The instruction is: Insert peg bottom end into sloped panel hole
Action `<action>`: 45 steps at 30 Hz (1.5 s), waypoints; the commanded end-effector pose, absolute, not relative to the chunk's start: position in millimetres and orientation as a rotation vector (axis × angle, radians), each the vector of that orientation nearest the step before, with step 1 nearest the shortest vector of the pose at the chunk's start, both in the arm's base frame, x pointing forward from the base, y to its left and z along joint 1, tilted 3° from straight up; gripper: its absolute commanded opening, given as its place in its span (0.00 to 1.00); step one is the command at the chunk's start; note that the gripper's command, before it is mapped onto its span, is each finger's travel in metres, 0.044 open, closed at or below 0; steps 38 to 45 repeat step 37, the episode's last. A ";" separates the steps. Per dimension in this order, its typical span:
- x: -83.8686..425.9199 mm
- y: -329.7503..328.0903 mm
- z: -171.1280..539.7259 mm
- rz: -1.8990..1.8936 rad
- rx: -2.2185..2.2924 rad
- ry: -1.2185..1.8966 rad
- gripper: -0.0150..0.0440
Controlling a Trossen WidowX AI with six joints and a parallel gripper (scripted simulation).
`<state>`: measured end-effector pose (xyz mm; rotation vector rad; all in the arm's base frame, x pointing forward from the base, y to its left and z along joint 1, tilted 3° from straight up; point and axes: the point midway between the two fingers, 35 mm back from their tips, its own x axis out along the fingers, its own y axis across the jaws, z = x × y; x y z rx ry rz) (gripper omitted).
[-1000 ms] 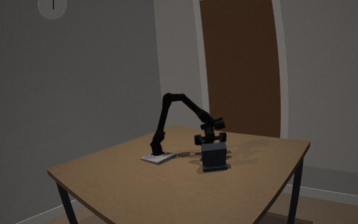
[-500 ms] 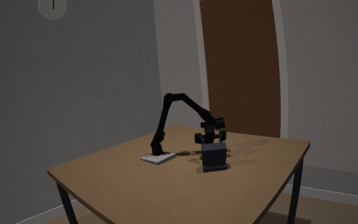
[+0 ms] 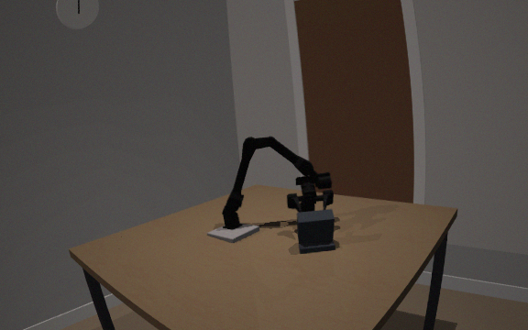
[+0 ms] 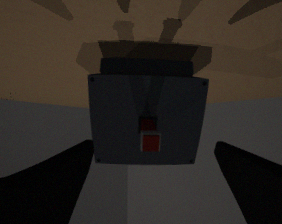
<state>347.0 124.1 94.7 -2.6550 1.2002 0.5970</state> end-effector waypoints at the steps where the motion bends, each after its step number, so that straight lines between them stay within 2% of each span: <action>1: 345.0 128.6 96.0 0.598 -2.649 1.196 1.00; 45: 317.2 158.8 112.8 0.590 -2.660 1.203 1.00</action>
